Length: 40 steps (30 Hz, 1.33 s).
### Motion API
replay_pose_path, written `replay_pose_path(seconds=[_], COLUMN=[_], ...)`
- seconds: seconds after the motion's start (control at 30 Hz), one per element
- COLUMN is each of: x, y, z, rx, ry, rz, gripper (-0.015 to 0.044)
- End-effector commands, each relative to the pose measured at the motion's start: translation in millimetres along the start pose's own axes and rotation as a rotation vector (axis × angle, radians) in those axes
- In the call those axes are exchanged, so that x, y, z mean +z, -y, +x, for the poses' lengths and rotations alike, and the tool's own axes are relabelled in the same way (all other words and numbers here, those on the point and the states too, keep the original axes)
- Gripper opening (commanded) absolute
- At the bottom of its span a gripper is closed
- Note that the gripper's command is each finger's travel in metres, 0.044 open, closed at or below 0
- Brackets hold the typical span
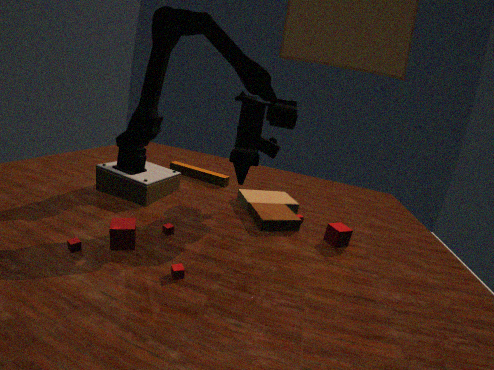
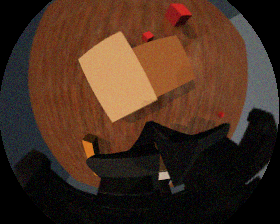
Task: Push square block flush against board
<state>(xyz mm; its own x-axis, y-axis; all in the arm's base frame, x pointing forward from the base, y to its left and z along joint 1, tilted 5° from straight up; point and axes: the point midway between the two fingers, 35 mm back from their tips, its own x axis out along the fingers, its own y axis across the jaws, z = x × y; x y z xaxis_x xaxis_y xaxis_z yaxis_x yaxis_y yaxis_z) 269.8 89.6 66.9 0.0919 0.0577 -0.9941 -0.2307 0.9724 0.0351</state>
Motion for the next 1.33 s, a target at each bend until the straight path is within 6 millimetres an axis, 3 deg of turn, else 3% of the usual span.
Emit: replay_pose_path(seconds=[0.0, 0.17, 0.27, 0.33, 0.6, 1.07, 1.3], x=[-12.7, -13.2, -12.8, -14.0, -11.5, 10.2, 3.4], y=[-6.4, -6.8, -6.6, -6.4, -6.7, -9.1, -8.5], z=[2.5, 5.8, 46.0, 57.9, 57.8, 57.3, 57.0], rx=[-0.005, -0.005, -0.005, -0.005, -0.005, -0.005, -0.005], ry=[0.000, 0.000, -0.001, -0.001, -0.001, 0.001, 0.001], rz=[-0.102, -0.107, -0.107, -0.107, -0.107, -0.107, -0.107], gripper=[0.0000, 0.0000, 0.0000, 0.0000, 0.0000, 0.0000, 0.0000])
